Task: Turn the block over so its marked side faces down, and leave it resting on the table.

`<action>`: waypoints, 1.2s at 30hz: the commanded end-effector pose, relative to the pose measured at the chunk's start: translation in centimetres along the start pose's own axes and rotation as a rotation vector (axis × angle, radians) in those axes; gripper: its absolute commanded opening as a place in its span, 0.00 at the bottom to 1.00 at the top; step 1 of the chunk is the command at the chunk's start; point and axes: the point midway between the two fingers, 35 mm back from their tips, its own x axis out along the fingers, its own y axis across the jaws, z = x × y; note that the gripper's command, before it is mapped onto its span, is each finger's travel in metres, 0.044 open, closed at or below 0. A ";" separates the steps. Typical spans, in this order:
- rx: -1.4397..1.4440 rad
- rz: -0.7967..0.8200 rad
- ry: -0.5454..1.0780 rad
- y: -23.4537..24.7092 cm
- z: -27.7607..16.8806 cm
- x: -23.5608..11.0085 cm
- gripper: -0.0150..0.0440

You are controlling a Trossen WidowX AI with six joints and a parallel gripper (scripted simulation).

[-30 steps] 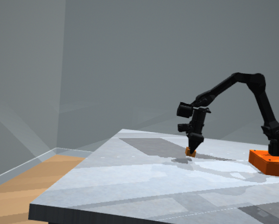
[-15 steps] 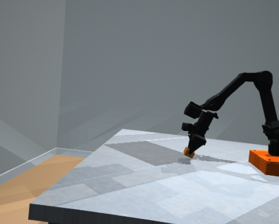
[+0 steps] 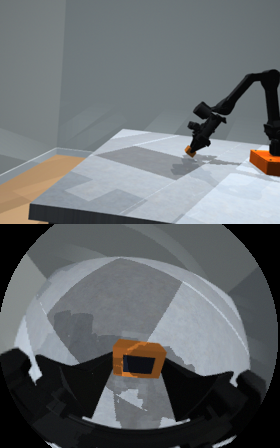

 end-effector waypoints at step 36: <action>0.001 -0.004 -0.535 0.0 -1.7 2.9 0.25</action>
